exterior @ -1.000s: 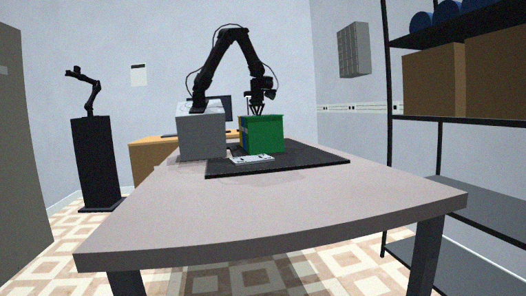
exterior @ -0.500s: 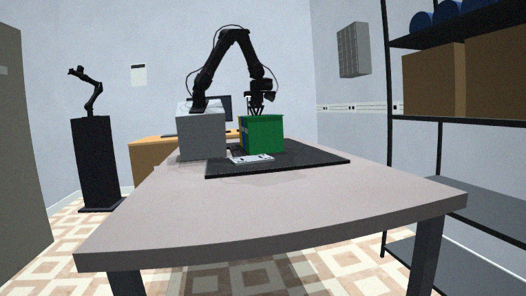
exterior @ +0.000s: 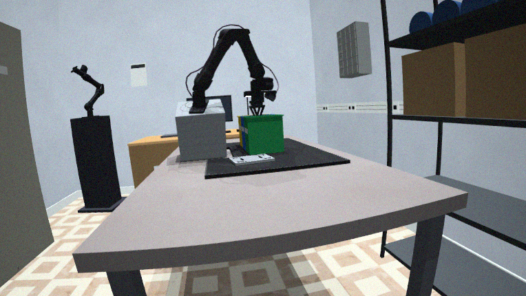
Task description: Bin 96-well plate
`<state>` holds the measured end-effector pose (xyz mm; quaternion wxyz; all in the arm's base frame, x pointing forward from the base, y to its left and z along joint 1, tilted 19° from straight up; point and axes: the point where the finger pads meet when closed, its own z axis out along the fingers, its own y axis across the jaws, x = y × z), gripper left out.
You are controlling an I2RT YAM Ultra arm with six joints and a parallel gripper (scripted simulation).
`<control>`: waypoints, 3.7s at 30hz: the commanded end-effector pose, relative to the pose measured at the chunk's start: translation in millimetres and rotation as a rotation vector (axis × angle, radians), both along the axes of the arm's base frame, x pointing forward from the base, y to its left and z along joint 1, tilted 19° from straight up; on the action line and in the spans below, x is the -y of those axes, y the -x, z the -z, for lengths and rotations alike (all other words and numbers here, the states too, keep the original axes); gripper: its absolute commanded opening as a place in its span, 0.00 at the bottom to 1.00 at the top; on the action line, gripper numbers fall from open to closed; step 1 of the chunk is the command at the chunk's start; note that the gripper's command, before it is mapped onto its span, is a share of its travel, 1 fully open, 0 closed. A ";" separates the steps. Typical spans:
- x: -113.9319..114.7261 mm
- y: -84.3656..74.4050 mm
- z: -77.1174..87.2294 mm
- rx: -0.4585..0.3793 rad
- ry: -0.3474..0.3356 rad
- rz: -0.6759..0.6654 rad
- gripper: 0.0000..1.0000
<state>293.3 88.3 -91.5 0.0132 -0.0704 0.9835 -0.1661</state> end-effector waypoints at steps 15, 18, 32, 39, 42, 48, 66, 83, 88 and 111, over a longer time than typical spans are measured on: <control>-2.9 -3.6 -4.3 0.020 -0.003 -0.008 0.99; -3.5 -4.6 -5.2 0.026 -0.004 -0.010 0.99; -2.9 -3.8 -4.0 0.019 -0.003 -0.008 0.99; -2.9 -3.8 -4.0 0.019 -0.003 -0.008 0.82; -2.9 -3.8 -4.0 0.019 -0.003 -0.008 0.82; -2.9 -3.8 -4.0 0.019 -0.003 -0.008 0.82; -17.3 -9.5 -37.1 0.049 -0.010 -0.011 0.82; -26.3 -6.3 -60.6 0.045 -0.018 -0.011 0.82; -28.1 -5.6 -65.3 0.044 -0.019 -0.010 0.82; -30.0 -6.6 -67.3 0.050 -0.024 -0.012 0.82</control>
